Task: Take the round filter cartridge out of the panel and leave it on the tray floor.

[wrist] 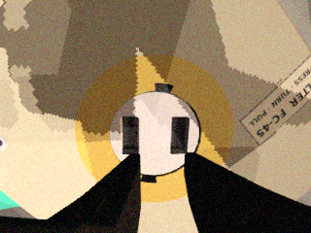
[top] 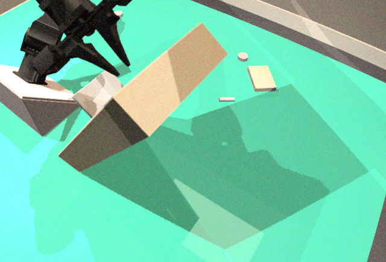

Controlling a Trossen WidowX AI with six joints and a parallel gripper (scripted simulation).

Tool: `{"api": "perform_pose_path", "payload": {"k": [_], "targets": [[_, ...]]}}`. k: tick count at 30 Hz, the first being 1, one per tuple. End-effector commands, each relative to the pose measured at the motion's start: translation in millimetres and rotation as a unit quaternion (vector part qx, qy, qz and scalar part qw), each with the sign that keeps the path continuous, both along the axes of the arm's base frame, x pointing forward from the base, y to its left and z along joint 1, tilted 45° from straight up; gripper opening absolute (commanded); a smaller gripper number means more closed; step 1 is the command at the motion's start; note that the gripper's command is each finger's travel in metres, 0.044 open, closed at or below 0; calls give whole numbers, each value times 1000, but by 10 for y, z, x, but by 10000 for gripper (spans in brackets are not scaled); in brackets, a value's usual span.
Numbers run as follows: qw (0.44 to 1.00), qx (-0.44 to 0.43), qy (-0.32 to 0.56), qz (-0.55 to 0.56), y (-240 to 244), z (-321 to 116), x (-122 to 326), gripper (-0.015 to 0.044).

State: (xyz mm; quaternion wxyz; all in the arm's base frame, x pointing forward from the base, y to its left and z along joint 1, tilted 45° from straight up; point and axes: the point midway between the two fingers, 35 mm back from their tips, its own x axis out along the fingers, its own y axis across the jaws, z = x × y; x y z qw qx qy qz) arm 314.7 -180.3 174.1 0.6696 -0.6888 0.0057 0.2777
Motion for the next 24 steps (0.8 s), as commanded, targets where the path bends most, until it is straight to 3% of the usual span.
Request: {"api": "perform_pose_path", "payload": {"k": [1,24], "targets": [[1000,4,3,-1,40,-48,46,91],[1000,5,1,-2,96,-99,119,91]]}}
